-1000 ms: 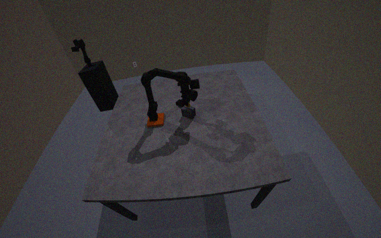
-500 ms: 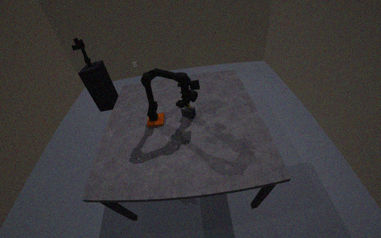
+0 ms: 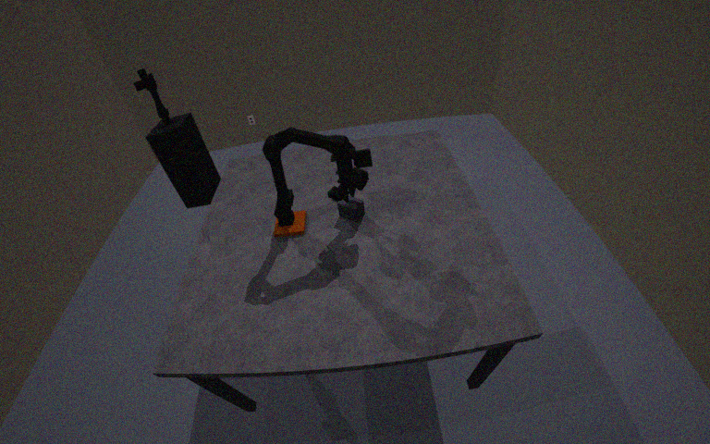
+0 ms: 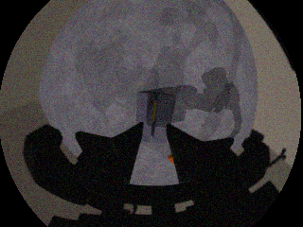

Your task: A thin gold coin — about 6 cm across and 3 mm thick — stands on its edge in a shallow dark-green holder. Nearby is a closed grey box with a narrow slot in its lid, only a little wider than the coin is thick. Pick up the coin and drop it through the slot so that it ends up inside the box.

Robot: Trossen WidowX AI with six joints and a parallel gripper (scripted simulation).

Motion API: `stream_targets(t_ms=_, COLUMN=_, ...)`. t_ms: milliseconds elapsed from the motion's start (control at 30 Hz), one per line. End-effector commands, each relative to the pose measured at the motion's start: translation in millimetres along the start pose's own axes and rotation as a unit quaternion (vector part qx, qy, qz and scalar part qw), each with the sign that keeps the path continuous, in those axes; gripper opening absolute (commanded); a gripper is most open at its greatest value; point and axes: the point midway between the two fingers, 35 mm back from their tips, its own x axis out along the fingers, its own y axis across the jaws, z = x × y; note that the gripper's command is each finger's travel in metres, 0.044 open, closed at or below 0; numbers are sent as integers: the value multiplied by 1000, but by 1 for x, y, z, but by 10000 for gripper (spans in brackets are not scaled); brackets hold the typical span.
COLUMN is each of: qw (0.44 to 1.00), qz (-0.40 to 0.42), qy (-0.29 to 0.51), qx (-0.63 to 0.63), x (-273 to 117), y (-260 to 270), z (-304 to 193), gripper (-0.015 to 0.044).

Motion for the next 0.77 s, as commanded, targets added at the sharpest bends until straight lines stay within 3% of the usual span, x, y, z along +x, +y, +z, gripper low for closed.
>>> stream_targets(t_ms=0, qw=1000, qz=0, qy=-1, qx=0, x=-5, y=0, z=0, gripper=239)
stream_targets(t_ms=267, qw=1000, qz=0, qy=0, qx=0, x=-25, y=0, z=0, gripper=440)
stream_targets(t_ms=400, qw=1000, qz=-2, qy=3, qx=1, x=-60, y=-3, z=-4, gripper=440)
stream_targets(t_ms=733, qw=1000, qz=-2, qy=3, qx=1, x=-61, y=-3, z=-4, gripper=440)
